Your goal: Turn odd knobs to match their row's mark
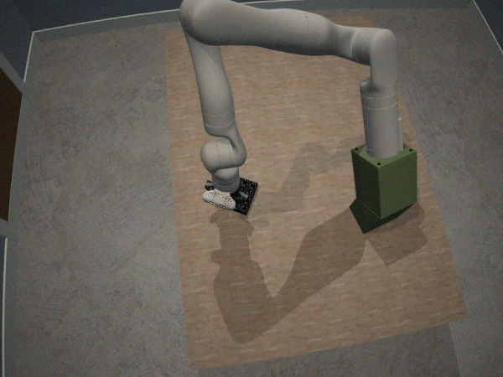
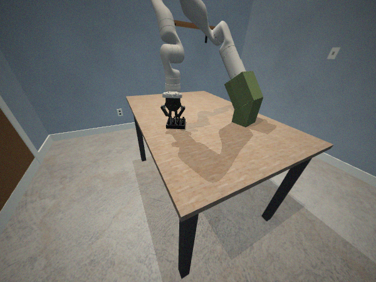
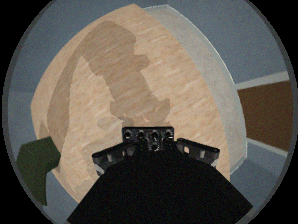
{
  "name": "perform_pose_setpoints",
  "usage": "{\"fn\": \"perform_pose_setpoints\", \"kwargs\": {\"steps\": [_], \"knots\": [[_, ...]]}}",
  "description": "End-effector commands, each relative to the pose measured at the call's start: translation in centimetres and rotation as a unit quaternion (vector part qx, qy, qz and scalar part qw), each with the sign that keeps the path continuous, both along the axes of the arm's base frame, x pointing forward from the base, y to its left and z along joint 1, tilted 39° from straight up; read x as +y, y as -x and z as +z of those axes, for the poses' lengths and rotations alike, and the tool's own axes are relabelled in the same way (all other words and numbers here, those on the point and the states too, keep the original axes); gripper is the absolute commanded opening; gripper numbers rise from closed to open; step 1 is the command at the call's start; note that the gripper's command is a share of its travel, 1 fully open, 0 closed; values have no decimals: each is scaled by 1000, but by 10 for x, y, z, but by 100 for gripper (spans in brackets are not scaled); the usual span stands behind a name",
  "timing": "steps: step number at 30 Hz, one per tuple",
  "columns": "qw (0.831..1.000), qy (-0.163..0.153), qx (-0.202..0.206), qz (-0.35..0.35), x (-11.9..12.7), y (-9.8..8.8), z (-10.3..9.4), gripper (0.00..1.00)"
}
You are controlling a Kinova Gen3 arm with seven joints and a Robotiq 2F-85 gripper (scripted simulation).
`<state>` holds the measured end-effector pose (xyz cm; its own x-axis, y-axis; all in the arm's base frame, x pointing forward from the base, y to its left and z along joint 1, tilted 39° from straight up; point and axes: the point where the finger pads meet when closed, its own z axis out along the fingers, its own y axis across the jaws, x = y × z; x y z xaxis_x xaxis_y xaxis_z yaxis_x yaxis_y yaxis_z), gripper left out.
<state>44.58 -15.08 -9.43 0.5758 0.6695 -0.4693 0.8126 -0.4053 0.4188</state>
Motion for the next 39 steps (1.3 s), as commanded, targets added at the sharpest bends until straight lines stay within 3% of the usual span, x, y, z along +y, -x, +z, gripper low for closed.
{"fn": "perform_pose_setpoints", "kwargs": {"steps": [1,14,30,39], "knots": [[1000,0,-1,0,0,-1,1,19],[1000,0,-1,0,1,-1,2,19],[1000,0,-1,0,22,2,27,19],[1000,0,-1,0,24,3,30,19]]}}
